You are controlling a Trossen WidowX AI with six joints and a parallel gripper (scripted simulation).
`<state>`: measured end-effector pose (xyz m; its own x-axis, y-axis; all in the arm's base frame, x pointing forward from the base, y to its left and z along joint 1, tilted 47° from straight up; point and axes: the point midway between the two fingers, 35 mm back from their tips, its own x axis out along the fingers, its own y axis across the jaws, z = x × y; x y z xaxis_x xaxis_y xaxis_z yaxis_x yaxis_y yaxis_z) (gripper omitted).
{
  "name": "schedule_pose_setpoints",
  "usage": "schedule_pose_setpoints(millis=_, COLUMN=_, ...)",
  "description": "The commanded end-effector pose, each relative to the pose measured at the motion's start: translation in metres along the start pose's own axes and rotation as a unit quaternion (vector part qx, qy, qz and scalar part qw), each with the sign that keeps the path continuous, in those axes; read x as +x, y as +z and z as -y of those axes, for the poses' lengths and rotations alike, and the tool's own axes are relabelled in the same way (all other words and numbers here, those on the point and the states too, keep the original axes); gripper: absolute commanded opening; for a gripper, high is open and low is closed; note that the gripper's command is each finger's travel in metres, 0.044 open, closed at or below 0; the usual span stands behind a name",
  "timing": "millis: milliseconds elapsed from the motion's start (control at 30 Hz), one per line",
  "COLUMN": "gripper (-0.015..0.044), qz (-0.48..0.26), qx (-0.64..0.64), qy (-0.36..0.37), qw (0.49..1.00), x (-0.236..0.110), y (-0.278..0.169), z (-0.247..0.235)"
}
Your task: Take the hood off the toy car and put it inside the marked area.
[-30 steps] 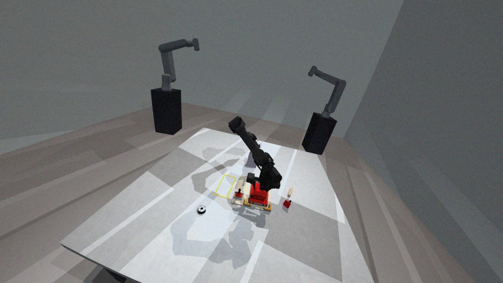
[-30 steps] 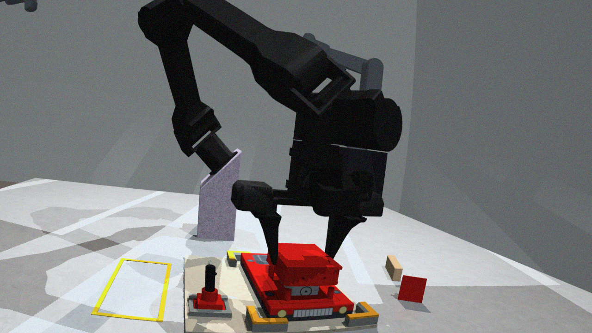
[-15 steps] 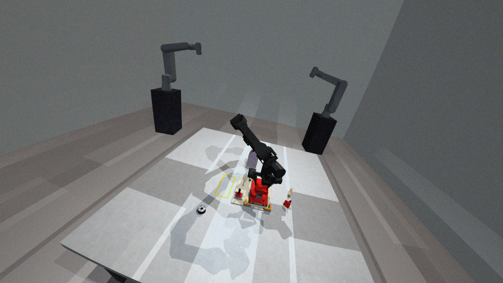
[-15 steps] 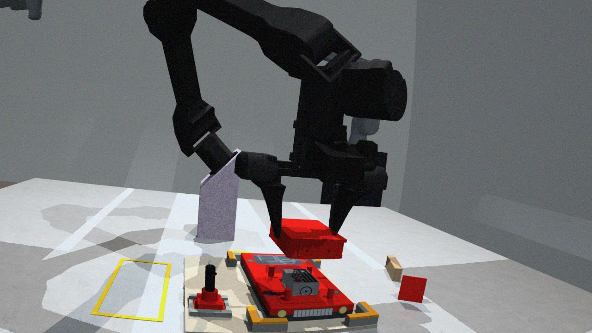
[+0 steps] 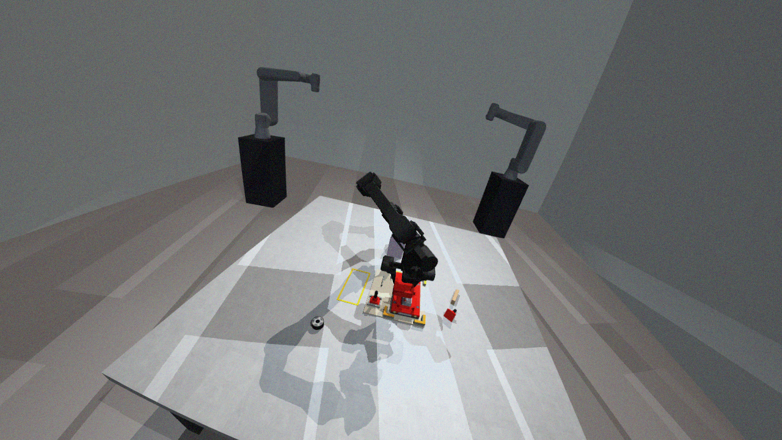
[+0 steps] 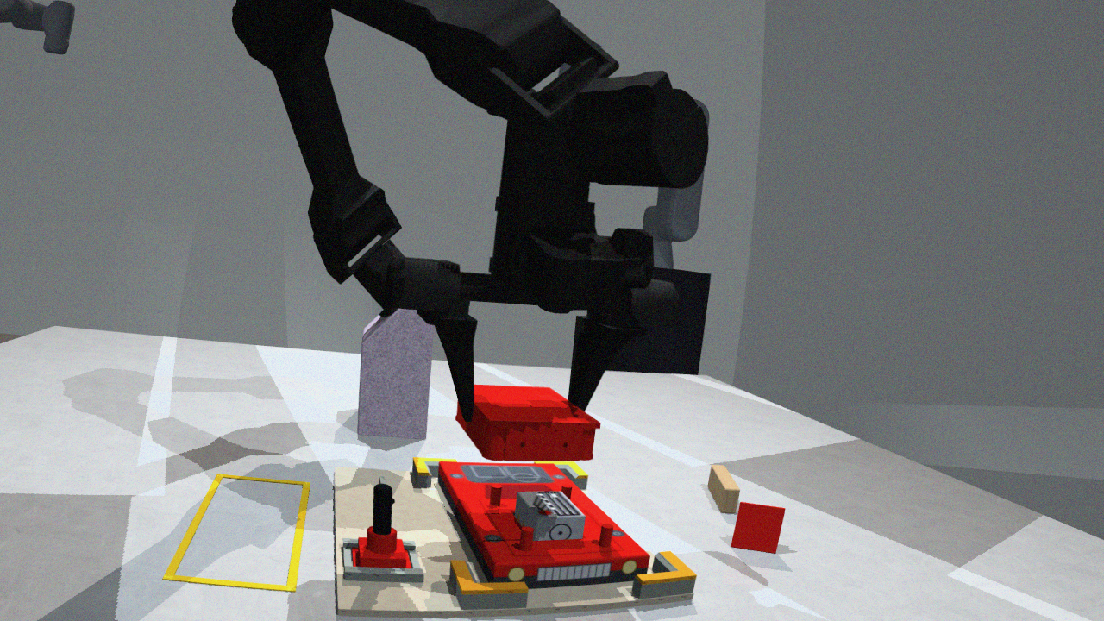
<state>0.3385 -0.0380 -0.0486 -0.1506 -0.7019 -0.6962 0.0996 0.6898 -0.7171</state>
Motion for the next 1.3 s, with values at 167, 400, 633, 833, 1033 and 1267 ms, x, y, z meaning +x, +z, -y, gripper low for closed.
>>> schedule_pose_setpoints(millis=167, gripper=0.0000, qz=0.004, qx=-0.002, qy=0.001, qw=1.000, x=-0.005, y=0.001, z=0.033)
schedule_pose_setpoints(millis=400, gripper=0.0000, qz=0.004, qx=-0.002, qy=0.002, qw=1.000, x=-0.006, y=-0.001, z=0.058)
schedule_pose_setpoints(millis=633, gripper=0.0000, qz=0.004, qx=-0.002, qy=0.003, qw=1.000, x=-0.008, y=-0.004, z=0.083)
schedule_pose_setpoints(millis=833, gripper=0.0000, qz=0.004, qx=-0.001, qy=0.002, qw=1.000, x=-0.008, y=-0.008, z=0.103)
schedule_pose_setpoints(millis=1033, gripper=0.0000, qz=0.004, qx=-0.001, qy=0.001, qw=1.000, x=-0.009, y=-0.014, z=0.124)
schedule_pose_setpoints(millis=1267, gripper=0.0000, qz=0.004, qx=0.000, qy=-0.001, qw=1.000, x=-0.009, y=-0.023, z=0.147)
